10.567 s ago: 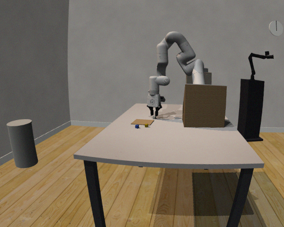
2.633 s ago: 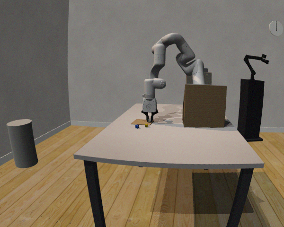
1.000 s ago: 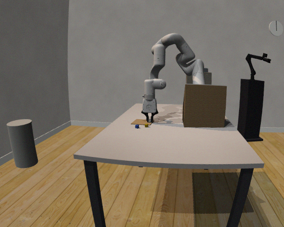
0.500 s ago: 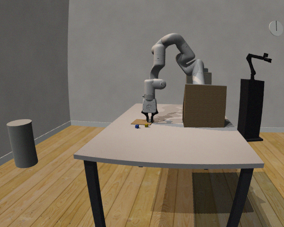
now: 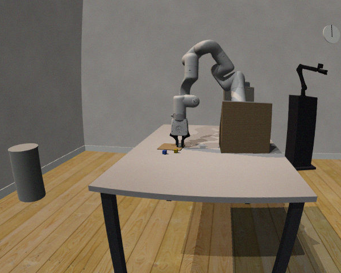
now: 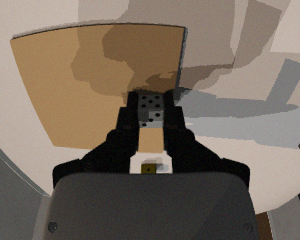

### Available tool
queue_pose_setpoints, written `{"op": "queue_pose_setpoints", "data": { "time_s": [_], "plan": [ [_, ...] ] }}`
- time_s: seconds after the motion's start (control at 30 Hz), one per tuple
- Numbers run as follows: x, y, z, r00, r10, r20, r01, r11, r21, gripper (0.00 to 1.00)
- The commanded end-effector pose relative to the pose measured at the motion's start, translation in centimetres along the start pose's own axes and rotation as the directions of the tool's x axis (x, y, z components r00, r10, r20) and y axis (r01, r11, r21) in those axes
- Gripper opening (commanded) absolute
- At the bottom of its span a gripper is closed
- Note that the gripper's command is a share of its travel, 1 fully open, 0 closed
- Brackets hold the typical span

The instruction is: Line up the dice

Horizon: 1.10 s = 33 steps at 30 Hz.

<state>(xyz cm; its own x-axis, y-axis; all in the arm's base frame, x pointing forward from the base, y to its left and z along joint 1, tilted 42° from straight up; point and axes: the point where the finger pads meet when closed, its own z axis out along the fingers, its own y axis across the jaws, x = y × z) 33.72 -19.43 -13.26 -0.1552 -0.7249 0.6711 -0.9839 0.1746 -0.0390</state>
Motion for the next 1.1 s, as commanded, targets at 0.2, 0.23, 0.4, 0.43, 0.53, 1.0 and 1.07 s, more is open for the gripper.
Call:
{"op": "queue_pose_setpoints", "data": {
  "time_s": [0.2,0.23,0.4,0.43,0.53,1.0,1.07],
  "plan": [
    [-0.08,-0.12,-0.09,1.000,0.000,0.002,0.000,1.000,0.003,0.23],
    [-0.08,-0.12,-0.09,1.000,0.000,0.002,0.000,1.000,0.003,0.28],
    [-0.08,-0.12,-0.09,1.000,0.000,0.002,0.000,1.000,0.003,0.32],
    [-0.08,-0.12,-0.09,1.000,0.000,0.002,0.000,1.000,0.003,0.36],
    [-0.08,-0.12,-0.09,1.000,0.000,0.002,0.000,1.000,0.003,0.36],
    [-0.08,-0.12,-0.86,1.000,0.000,0.002,0.000,1.000,0.003,0.36],
    [-0.08,-0.12,-0.86,1.000,0.000,0.002,0.000,1.000,0.003,0.36]
  ]
}}
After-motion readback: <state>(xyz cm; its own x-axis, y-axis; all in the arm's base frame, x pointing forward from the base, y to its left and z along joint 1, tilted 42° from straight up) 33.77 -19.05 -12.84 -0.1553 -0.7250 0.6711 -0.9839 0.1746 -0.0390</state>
